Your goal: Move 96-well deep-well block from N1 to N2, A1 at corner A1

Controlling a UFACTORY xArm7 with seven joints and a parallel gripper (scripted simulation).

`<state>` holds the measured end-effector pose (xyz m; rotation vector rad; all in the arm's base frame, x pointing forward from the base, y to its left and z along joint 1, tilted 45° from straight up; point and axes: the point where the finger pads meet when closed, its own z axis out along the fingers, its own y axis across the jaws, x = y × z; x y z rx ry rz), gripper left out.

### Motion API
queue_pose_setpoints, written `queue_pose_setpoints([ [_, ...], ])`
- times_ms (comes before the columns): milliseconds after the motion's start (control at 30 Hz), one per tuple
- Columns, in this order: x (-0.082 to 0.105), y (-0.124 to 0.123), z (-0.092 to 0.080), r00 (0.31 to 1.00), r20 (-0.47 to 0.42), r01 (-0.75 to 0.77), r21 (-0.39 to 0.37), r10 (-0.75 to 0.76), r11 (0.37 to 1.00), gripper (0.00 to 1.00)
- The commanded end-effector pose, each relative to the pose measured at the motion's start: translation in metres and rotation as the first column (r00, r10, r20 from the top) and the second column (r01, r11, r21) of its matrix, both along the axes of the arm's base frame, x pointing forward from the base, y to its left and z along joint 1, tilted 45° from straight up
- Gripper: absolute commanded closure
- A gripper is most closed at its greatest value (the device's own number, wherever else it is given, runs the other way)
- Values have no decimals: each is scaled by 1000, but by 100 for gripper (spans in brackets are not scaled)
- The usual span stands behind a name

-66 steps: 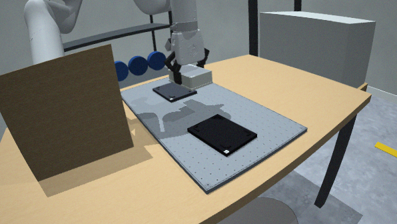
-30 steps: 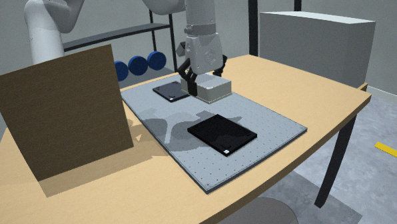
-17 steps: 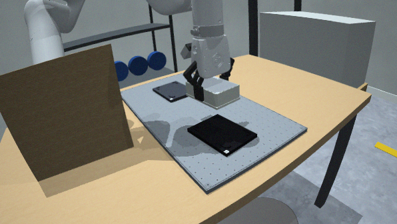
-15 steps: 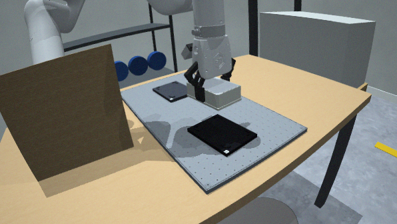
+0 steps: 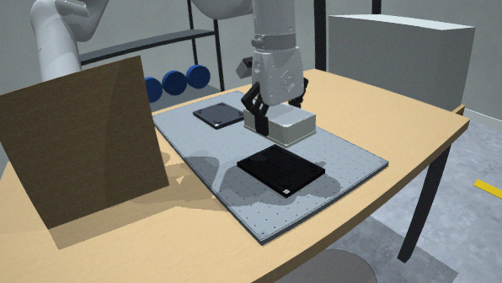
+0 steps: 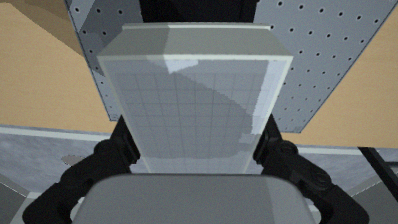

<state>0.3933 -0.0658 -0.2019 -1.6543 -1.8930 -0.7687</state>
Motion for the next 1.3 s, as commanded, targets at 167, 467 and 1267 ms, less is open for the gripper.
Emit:
queue_pose_setpoints([
  [167, 1, -3, 0, 1000, 2, 2, -4, -2, 1000, 100],
  [467, 1, -3, 0, 1000, 2, 2, -4, -2, 1000, 100],
  [1267, 1, 8, -10, 1000, 2, 2, -4, -2, 1000, 100],
])
